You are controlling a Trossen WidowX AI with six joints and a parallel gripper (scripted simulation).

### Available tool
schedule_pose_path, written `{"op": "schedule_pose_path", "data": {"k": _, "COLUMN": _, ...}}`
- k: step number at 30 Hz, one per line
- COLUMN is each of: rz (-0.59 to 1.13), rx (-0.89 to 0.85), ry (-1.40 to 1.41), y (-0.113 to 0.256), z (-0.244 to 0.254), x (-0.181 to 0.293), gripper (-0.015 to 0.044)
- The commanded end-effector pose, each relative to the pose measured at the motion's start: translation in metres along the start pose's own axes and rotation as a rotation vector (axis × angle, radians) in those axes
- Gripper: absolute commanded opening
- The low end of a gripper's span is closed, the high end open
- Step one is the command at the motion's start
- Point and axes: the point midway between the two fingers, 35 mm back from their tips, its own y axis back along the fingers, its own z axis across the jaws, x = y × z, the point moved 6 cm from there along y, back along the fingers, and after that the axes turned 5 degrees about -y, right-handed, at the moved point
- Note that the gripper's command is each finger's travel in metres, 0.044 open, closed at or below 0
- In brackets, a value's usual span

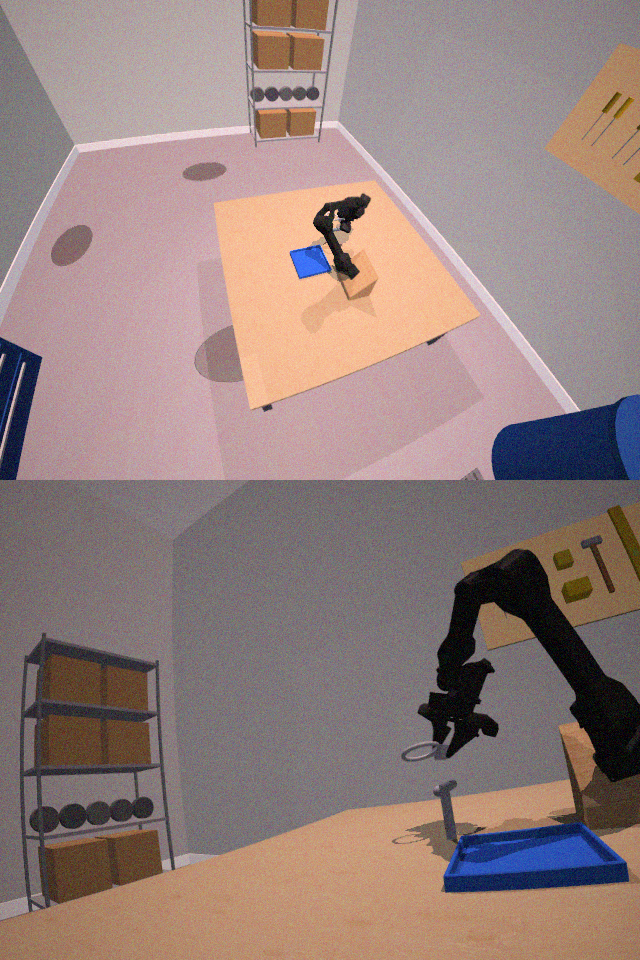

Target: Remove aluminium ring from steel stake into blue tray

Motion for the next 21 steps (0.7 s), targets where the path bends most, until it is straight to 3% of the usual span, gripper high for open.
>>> {"op": "schedule_pose_path", "data": {"k": 1, "rz": -0.018, "rx": 0.024, "ry": 0.093, "y": 0.002, "z": 0.007, "x": -0.002, "gripper": 0.0}}
{"op": "schedule_pose_path", "data": {"k": 21, "rz": -0.062, "rx": 0.116, "ry": 0.512, "y": 0.002, "z": 0.043, "x": 0.0, "gripper": 0.0}}
